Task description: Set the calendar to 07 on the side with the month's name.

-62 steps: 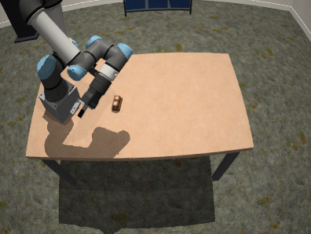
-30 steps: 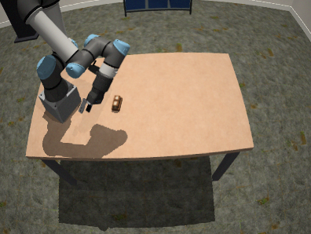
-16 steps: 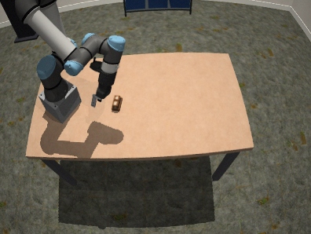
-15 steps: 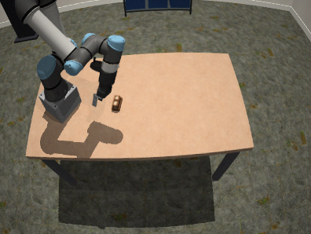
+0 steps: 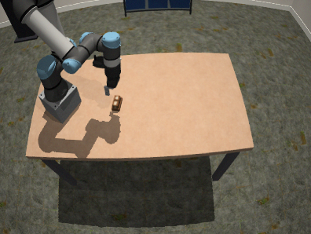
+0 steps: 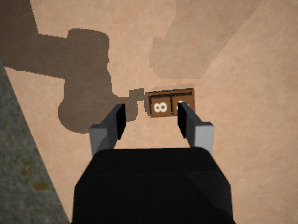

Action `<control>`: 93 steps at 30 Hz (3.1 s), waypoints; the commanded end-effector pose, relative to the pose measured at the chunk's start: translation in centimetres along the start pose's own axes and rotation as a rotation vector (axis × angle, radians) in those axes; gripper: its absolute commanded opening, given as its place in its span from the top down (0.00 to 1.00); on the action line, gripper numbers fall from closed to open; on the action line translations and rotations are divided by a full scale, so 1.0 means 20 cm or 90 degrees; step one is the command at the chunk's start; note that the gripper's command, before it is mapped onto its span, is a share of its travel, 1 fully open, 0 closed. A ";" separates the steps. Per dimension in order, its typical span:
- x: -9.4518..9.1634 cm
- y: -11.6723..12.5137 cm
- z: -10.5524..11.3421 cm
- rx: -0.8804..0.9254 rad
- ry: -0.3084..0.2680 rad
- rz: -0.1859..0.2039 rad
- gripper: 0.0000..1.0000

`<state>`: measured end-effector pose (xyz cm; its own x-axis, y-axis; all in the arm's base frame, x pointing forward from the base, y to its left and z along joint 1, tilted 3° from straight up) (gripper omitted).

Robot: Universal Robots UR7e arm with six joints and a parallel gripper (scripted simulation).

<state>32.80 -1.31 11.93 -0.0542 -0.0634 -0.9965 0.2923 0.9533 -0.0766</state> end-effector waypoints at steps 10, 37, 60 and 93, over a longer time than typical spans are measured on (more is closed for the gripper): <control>-0.02 0.12 0.01 -0.050 -0.032 0.077 0.00; 0.00 0.13 0.01 0.029 -0.027 0.079 0.00; 0.11 0.15 0.00 0.473 0.002 0.085 0.00; 0.22 0.15 0.02 0.943 0.035 0.085 0.00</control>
<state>33.83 1.20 7.46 0.0240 0.0411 -0.9989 0.9857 -0.1680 0.0167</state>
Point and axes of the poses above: the point where the finger pads meet when closed, its own x axis out along the fingers, its own y axis across the jaws, z = x × y, the point moved 8 cm from there along -x, back along the fingers, and after that the axes turned 7 degrees about x, right-handed, at the moved point
